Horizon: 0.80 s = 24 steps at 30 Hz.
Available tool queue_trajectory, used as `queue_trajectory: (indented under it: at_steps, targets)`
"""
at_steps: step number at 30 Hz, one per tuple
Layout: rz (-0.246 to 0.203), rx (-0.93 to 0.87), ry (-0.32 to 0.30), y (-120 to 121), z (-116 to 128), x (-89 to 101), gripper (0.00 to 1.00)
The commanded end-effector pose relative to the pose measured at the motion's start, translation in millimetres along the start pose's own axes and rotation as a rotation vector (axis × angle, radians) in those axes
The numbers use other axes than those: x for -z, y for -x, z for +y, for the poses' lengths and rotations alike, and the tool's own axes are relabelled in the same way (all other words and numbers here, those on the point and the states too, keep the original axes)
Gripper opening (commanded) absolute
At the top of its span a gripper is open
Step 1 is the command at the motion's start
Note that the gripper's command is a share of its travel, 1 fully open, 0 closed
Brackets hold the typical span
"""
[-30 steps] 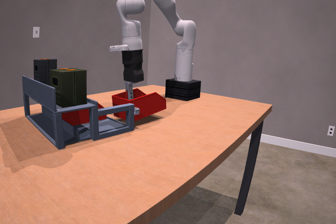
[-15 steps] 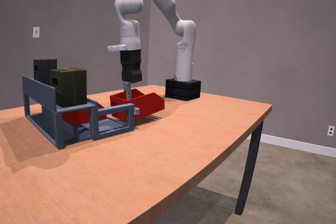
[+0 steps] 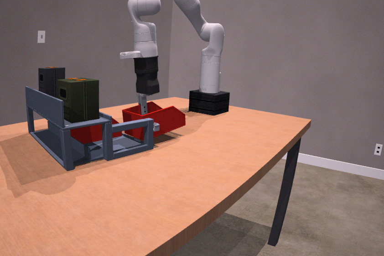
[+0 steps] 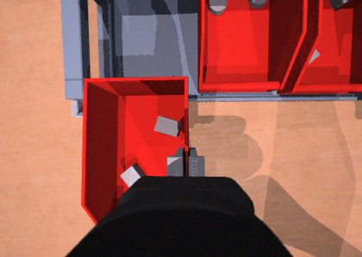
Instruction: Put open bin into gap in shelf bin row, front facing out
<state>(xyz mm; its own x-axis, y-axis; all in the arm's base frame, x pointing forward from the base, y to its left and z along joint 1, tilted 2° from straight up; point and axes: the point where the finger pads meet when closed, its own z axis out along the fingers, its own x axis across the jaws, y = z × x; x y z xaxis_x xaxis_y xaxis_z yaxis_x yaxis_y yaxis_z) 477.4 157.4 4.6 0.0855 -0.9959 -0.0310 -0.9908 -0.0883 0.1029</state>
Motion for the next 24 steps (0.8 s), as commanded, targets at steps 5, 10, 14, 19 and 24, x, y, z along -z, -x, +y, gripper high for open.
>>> queue_trajectory:
  at_steps: [5,10,14,19,24]
  targets:
    - [-0.002,-0.001,-0.003,1,-7,1.2,0.00]
    - [-0.002,-0.001,-0.003,1,-13,1.9,0.00]
    - [-0.002,-0.001,-0.003,1,-18,2.4,0.00]
    - [-0.002,-0.001,-0.003,1,-24,3.1,0.00]
    - [-0.002,-0.001,-0.003,1,-27,3.5,0.00]
